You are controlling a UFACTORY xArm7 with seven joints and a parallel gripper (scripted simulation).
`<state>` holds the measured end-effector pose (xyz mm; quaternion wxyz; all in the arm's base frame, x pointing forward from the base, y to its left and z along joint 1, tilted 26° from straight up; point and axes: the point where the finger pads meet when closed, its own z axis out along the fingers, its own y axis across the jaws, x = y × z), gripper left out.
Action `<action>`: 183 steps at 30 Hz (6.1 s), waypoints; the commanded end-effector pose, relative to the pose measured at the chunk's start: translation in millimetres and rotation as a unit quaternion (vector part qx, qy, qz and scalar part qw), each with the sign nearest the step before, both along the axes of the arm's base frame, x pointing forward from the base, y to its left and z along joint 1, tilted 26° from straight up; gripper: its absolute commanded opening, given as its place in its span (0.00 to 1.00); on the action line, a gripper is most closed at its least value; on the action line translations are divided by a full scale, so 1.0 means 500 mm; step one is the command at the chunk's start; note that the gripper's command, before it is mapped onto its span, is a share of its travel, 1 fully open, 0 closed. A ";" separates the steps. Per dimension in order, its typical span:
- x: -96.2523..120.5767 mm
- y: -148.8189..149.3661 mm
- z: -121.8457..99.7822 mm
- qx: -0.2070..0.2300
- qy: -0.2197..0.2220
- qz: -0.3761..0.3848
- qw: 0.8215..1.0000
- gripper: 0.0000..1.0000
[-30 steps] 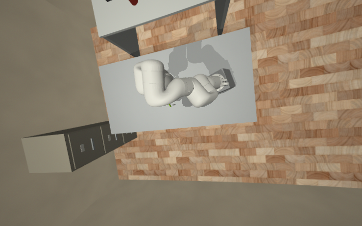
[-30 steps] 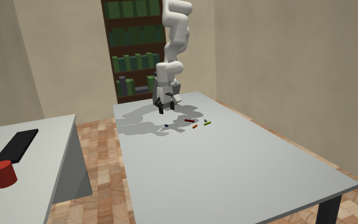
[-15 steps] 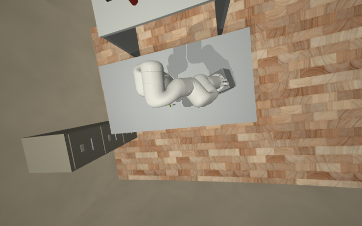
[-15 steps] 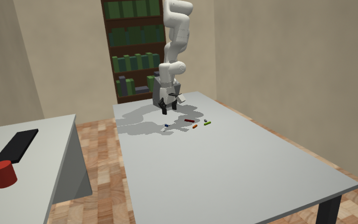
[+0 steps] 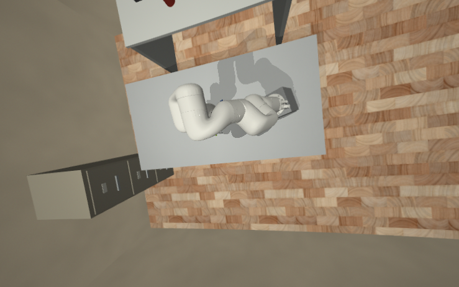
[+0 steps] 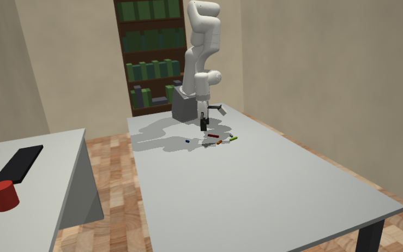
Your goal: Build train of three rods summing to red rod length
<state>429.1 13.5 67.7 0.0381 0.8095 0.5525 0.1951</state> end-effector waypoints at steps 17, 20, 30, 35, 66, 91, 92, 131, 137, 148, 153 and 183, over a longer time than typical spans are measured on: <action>0.042 0.245 0.043 -0.131 -0.066 0.308 0.940 1.00; 0.043 0.287 0.052 -0.149 -0.080 0.350 0.921 1.00; 0.043 0.297 0.054 -0.153 -0.084 0.359 0.917 0.24; 0.043 0.297 0.054 -0.153 -0.084 0.359 0.917 0.24; 0.044 0.297 0.053 -0.153 -0.084 0.359 0.917 0.24; 0.064 0.304 0.009 -0.153 -0.083 0.359 0.917 0.24; 0.066 0.305 0.006 -0.153 -0.083 0.359 0.917 0.24; 0.086 0.313 -0.039 -0.153 -0.083 0.359 0.917 0.24; 0.086 0.313 -0.039 -0.153 -0.083 0.359 0.917 0.24; 0.086 0.313 -0.039 -0.153 -0.083 0.359 0.917 0.24; 0.086 0.313 -0.039 -0.153 -0.083 0.359 0.917 0.24; 0.088 0.314 -0.038 -0.153 -0.083 0.359 0.917 0.24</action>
